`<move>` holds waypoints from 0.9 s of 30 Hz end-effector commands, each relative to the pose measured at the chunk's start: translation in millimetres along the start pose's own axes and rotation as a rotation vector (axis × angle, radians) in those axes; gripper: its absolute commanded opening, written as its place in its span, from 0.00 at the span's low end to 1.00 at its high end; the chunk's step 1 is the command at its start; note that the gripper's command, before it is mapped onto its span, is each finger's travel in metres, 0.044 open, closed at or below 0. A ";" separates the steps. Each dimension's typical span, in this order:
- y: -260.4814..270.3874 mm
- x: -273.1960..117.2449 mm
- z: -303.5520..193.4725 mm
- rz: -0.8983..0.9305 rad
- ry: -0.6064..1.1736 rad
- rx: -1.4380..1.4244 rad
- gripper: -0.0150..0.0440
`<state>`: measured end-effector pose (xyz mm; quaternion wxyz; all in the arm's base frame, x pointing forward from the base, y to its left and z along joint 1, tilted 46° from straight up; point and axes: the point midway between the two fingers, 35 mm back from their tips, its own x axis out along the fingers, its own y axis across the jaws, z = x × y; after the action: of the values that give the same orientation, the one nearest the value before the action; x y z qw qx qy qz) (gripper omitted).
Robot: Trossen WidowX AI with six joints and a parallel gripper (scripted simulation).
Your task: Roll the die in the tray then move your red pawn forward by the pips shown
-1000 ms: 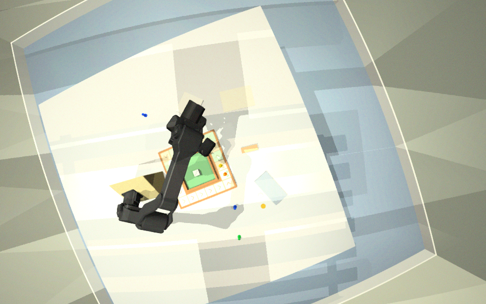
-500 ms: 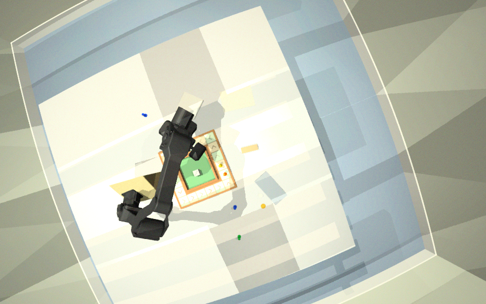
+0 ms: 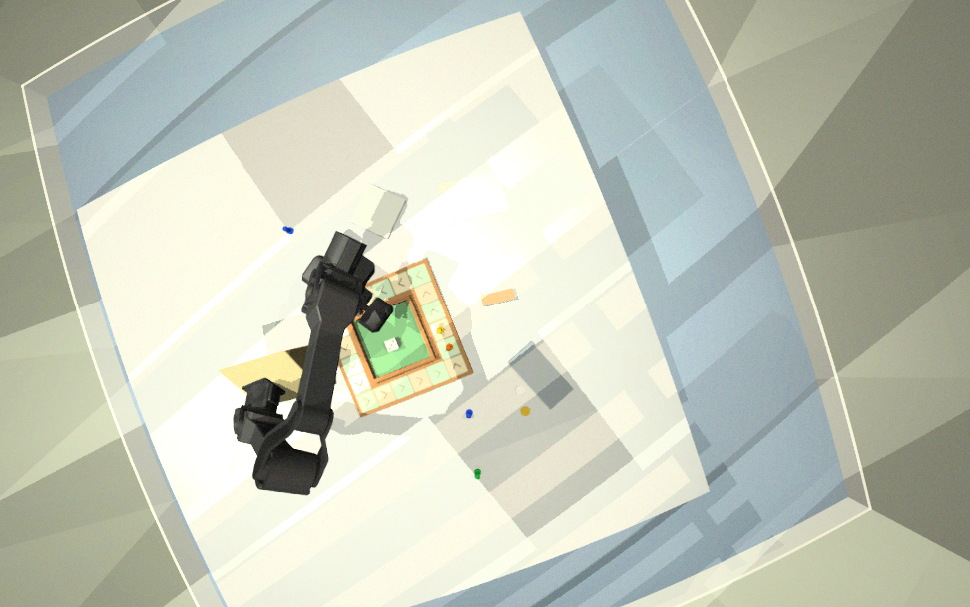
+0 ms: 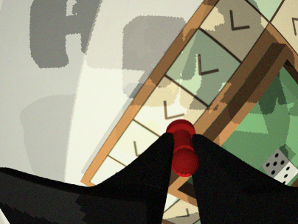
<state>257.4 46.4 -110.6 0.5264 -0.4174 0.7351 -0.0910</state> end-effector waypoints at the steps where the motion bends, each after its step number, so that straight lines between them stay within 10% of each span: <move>1: 3.0 3.6 -8.8 0.003 -0.002 0.005 0.25; 27: 2.6 53.7 -9.1 0.002 -0.001 0.005 0.25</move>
<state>246.2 12.7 -141.3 0.5329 -0.4130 0.7328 -0.0921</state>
